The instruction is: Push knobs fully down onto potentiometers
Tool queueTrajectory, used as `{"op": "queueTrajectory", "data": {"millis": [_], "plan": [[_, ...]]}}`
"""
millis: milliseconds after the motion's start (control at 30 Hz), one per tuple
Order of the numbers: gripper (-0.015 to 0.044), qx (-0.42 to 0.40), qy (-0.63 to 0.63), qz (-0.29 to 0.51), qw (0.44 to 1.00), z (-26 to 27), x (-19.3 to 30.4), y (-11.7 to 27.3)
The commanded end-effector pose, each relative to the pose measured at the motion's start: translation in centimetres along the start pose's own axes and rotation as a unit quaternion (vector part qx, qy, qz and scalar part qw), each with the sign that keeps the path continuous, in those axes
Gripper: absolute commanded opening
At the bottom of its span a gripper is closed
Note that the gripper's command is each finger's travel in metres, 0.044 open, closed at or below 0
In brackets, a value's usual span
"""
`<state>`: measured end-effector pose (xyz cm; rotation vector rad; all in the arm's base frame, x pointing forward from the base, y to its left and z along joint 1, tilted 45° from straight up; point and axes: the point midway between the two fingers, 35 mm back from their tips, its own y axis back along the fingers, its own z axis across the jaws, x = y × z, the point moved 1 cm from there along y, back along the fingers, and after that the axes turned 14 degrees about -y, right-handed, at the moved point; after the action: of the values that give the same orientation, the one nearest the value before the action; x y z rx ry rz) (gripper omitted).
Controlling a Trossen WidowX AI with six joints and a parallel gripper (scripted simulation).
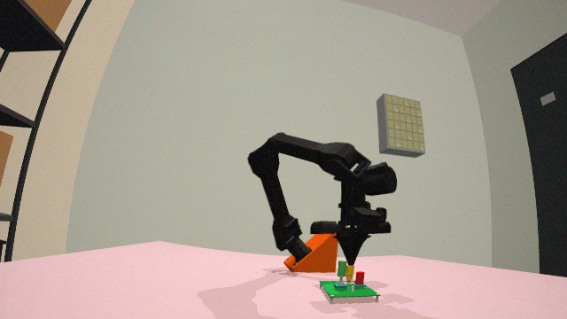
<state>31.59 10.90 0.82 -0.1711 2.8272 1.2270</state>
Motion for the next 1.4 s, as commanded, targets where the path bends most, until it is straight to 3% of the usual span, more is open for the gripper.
{"op": "queueTrajectory", "data": {"millis": [0, 933, 1200, 1367], "plan": [[0.0, 0.009, -0.007, 0.012, 1.0, -0.2, -0.2, -1.9], [0.0, 0.008, -0.007, 0.013, 1.0, -0.1, -0.3, 2.1], [0.021, 0.011, -0.002, 0.013, 1.0, -0.2, -0.2, 1.6], [0.0079, -0.023, -0.031, 0.003, 0.999, 0.9, -0.9, 2.5]]}}
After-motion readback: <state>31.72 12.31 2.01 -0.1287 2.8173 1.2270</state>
